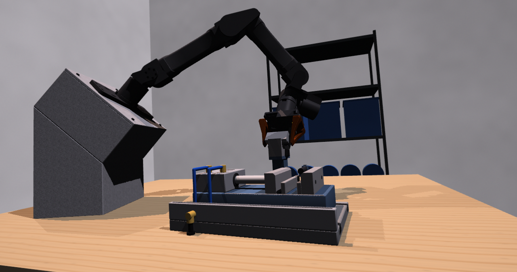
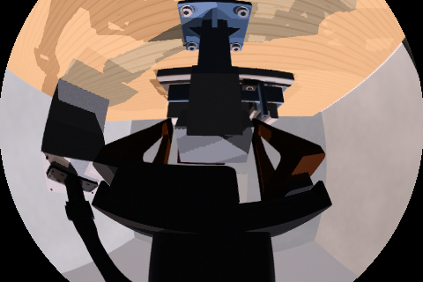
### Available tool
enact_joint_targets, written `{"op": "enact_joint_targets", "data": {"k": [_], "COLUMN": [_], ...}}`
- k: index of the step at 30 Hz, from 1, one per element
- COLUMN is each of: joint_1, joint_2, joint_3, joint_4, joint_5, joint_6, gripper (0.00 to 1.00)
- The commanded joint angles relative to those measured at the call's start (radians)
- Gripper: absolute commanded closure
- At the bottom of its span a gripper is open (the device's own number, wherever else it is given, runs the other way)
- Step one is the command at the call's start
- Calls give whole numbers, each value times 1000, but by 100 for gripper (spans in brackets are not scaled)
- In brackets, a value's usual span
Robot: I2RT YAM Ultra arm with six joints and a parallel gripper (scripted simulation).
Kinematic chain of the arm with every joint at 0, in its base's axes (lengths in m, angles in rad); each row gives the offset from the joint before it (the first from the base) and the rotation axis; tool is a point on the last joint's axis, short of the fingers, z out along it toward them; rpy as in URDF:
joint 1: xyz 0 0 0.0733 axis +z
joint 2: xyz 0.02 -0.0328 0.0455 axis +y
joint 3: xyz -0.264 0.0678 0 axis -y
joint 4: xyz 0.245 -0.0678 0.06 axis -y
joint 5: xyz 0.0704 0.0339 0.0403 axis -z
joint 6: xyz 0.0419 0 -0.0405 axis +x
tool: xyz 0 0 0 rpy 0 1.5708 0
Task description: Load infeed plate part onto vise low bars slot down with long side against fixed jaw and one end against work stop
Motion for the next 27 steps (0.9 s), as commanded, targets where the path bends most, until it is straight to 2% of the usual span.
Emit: {"op": "enact_joint_targets", "data": {"k": [1, 6, 11, 15, 27], "joint_1": [16, 21, 21, 26, 29], "joint_2": [-2, 22, 0, 40, 42], "joint_3": [38, 57, 68, 79, 99], "joint_4": [-43, -66, -80, -93, -118], "joint_5": [30, 45, 52, 60, 74], "joint_6": [26, 43, 53, 61, 79], "gripper": [19, 19, 19, 19, 19]}}
